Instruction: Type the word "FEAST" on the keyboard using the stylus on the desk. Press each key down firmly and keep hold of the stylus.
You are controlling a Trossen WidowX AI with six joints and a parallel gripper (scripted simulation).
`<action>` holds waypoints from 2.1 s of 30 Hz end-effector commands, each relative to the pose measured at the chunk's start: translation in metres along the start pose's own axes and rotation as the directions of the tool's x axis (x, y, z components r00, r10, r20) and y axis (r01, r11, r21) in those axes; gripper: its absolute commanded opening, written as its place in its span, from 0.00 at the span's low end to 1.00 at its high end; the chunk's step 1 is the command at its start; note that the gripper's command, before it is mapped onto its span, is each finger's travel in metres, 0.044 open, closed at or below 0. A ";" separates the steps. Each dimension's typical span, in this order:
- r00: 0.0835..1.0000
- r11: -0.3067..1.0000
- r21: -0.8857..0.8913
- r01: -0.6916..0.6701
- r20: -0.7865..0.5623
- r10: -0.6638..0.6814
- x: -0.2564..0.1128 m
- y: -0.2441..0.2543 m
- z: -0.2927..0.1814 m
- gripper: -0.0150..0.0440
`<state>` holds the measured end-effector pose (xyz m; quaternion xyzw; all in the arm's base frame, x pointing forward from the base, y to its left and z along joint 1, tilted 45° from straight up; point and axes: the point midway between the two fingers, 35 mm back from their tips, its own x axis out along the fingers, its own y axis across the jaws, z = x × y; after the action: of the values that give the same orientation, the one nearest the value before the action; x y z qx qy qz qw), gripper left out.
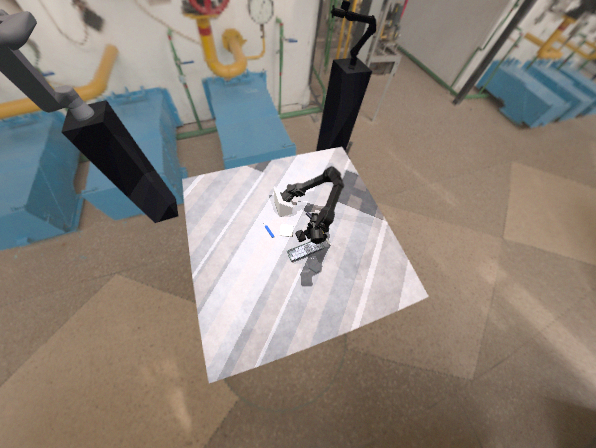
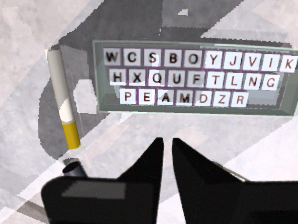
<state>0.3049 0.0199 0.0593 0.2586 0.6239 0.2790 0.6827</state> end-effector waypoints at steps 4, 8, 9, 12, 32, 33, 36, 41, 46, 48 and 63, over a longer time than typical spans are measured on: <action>1.000 1.000 0.000 0.000 0.000 0.000 0.000 0.000 0.000 0.30; 1.000 1.000 0.000 0.000 0.000 0.000 0.000 0.000 0.000 0.25; 1.000 1.000 0.000 0.000 0.000 0.000 0.000 0.000 0.000 0.25; 1.000 1.000 0.000 0.000 0.000 0.000 0.000 0.000 0.000 0.25; 0.884 0.986 -0.159 0.049 -0.452 -0.117 0.028 -0.192 -0.144 0.51; 0.874 0.986 -0.165 0.033 -0.473 -0.109 0.029 -0.196 -0.155 0.51; 0.862 0.985 -0.174 0.010 -0.498 -0.097 0.031 -0.201 -0.168 0.51; 0.862 0.985 -0.174 0.010 -0.498 -0.097 0.032 -0.201 -0.168 0.51; 0.862 0.985 -0.174 0.009 -0.498 -0.096 0.037 -0.201 -0.168 0.51; 0.862 0.985 -0.174 0.009 -0.498 -0.096 0.039 -0.201 -0.169 0.51; 0.862 0.985 -0.174 0.009 -0.497 -0.096 0.052 -0.201 -0.169 0.51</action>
<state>0.1513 -0.0874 -0.1312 0.0997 0.7619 0.3701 0.5220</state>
